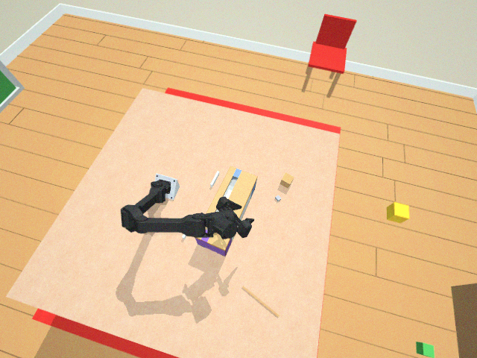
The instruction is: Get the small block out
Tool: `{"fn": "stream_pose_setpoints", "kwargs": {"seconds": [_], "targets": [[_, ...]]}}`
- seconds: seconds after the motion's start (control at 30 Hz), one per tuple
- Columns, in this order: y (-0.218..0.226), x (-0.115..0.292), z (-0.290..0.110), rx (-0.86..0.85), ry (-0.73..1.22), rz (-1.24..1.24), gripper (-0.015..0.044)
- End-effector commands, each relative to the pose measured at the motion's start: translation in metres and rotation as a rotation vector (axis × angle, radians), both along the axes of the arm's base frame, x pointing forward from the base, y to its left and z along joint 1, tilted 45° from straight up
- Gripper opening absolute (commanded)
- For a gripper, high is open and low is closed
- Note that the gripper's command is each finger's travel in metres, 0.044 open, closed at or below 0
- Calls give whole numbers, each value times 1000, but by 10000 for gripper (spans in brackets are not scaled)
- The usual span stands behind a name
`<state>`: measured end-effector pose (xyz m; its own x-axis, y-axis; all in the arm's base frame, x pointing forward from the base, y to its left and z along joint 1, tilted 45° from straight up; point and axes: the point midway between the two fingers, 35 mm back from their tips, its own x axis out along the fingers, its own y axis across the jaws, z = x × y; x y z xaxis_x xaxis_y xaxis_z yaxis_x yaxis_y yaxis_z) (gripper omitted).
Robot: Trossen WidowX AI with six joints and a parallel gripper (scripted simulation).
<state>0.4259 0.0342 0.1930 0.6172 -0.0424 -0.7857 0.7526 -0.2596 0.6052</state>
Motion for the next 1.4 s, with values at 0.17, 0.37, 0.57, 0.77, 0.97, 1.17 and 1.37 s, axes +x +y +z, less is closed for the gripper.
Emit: {"fn": "stream_pose_setpoints", "kwargs": {"seconds": [0.17, 0.37, 0.57, 0.77, 0.97, 1.17, 1.37], "targets": [[17, -134, -50, -329, 571, -34, 400], [14, -157, -48, -421, 654, -29, 400], [14, -157, -48, -421, 654, -29, 400], [11, -156, -52, -421, 654, -29, 400], [5, -155, -60, -420, 654, -29, 400], [-1, -155, -68, -420, 653, -29, 400], [-7, -155, -75, -420, 653, -29, 400]]}}
